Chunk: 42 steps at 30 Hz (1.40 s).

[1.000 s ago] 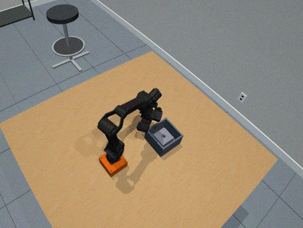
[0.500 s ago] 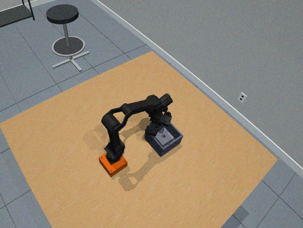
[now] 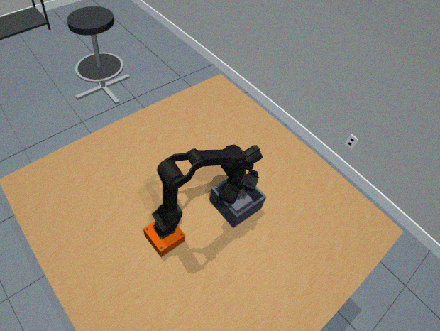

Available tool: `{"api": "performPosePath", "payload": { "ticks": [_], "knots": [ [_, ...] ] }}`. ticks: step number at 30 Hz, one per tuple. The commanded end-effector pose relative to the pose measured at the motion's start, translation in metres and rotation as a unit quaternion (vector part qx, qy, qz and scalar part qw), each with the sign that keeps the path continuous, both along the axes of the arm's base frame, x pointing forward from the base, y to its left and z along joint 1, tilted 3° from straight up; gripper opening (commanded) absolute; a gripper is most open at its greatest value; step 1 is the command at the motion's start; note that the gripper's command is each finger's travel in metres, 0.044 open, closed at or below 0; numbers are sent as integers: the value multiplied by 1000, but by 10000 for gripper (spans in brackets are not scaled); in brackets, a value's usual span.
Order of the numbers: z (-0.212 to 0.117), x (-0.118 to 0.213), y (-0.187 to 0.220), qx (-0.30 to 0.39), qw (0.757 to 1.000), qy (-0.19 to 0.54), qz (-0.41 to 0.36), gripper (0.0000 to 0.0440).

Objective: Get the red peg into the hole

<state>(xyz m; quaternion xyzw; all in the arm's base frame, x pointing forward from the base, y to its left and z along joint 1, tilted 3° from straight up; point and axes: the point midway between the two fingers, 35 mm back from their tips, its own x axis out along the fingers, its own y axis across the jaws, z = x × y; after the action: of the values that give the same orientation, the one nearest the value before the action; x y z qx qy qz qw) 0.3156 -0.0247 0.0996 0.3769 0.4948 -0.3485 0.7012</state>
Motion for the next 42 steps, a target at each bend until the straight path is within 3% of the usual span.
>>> {"api": "performPosePath", "payload": {
  "ticks": [1,7,13,19,31,42],
  "knots": [
    [-10,5,-4,7,1000,9,0,12],
    [-29,8,-8,9,1000,29,2,20],
    [-41,10,-13,4,999,48,15,148],
    [-43,18,-18,1,998,59,24,177],
    [-36,48,-32,-9,998,50,39,440],
    [-20,74,-53,-29,999,11,31,440]
  ]
}}
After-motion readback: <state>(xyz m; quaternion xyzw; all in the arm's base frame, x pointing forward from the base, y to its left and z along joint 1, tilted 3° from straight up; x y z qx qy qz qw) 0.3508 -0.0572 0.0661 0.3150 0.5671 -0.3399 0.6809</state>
